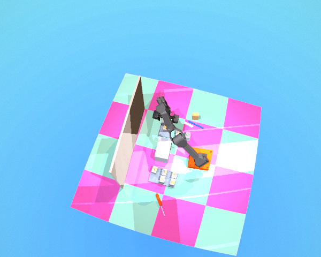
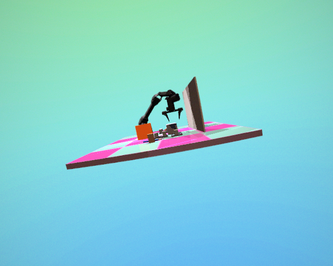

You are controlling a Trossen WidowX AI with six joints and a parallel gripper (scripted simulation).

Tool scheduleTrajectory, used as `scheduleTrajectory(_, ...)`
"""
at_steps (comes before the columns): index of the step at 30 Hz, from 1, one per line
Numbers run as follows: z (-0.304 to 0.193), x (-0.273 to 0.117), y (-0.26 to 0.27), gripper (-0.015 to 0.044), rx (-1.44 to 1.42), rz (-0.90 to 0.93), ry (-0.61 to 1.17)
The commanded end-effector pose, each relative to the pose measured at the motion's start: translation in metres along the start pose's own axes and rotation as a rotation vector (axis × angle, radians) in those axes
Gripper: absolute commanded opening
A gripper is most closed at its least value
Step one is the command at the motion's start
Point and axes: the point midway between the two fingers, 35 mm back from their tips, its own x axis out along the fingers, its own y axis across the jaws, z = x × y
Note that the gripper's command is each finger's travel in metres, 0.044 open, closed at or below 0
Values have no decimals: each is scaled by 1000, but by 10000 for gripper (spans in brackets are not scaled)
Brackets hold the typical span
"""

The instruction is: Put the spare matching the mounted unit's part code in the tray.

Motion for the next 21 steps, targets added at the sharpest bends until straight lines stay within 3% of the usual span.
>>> scheduleTrajectory(1, 4, -4, 1, 440, -10, 20, -3)
scheduleTrajectory(21, 1, -4, 0, 440, -1, -3, 2)
